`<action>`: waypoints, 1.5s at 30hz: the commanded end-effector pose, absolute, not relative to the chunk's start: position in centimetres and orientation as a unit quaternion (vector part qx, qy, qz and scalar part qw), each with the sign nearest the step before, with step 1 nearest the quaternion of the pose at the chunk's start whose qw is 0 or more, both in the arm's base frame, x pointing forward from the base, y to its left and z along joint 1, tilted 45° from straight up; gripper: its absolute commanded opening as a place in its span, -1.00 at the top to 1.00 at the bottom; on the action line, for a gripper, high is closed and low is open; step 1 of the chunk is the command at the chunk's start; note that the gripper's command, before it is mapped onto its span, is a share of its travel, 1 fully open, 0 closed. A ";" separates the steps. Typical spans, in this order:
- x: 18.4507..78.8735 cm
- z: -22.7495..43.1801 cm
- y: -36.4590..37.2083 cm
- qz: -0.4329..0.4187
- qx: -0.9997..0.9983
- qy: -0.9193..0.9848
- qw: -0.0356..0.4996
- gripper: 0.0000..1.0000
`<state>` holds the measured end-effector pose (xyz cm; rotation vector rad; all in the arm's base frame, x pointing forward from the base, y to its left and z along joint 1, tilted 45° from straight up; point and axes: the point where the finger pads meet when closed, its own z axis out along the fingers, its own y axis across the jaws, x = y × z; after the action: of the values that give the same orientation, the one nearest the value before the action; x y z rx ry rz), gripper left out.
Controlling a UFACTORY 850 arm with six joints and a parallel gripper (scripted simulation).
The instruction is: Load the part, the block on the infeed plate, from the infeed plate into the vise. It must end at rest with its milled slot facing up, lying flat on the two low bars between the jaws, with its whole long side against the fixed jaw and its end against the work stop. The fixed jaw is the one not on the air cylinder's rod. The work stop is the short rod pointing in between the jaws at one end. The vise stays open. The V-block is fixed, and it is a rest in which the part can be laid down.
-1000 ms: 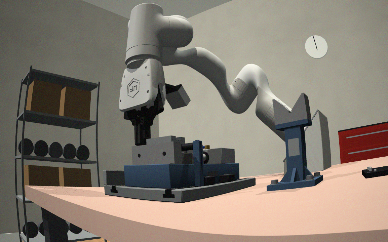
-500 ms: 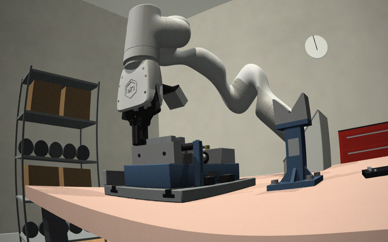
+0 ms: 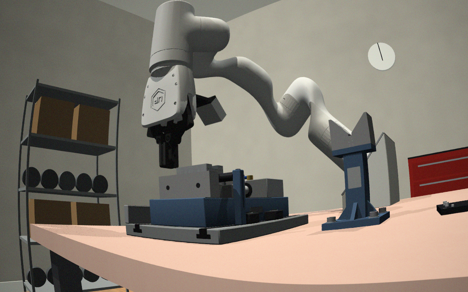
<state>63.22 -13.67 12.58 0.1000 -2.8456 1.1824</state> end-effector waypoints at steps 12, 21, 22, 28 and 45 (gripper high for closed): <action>63.4 14.8 -11.5 0.383 0.032 -0.923 0.028 1.00; 63.4 15.8 -10.4 0.383 0.032 -0.923 0.028 1.00; 63.4 15.8 -10.4 0.383 0.032 -0.923 0.028 1.00; 63.4 16.0 -10.2 0.383 0.032 -0.923 0.028 1.00; 63.4 16.0 -10.2 0.383 0.032 -0.923 0.028 1.00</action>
<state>63.36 -10.26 15.96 0.1000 -2.8455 1.1825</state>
